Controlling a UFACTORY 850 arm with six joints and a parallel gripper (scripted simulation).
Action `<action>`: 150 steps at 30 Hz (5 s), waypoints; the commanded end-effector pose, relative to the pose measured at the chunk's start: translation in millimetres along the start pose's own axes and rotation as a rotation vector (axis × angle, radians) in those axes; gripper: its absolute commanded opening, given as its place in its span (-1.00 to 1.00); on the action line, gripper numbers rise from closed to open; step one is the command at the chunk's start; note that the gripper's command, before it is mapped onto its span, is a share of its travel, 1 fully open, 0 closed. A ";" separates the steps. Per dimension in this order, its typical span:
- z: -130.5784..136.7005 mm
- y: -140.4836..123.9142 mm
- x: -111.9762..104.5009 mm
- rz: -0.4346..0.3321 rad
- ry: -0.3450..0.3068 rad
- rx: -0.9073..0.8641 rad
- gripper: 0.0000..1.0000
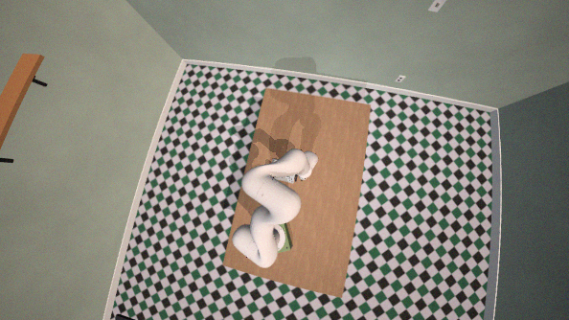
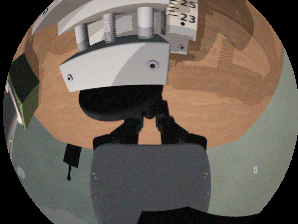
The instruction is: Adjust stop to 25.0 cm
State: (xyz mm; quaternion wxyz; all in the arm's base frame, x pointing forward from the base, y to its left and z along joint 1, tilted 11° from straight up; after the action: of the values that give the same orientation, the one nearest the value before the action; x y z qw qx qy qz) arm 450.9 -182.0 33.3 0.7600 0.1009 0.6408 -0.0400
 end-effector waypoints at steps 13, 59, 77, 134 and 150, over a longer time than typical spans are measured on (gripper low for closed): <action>-1.2 -0.2 5.1 -0.001 -0.002 0.000 -0.88; -2.1 -0.3 8.1 -0.001 -0.002 0.000 -0.88; -2.2 -0.3 8.2 -0.001 -0.002 0.000 -0.88; -37.5 -2.1 26.1 -0.001 -0.002 0.000 -0.88; -58.4 -3.1 -13.9 -0.001 -0.002 0.000 -0.88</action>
State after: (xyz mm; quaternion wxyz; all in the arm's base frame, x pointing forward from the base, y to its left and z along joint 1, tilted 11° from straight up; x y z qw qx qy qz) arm 391.2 -173.0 28.4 0.7598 0.1002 0.6411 -0.0409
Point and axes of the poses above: the point where the finger pads meet when closed, its own x axis out along the fingers, its own z axis across the jaws, y = z × x, the point moved 2 cm from there along -x, back along the fingers, and after that the axes turned 3 degrees about x, right-handed, at the moved point
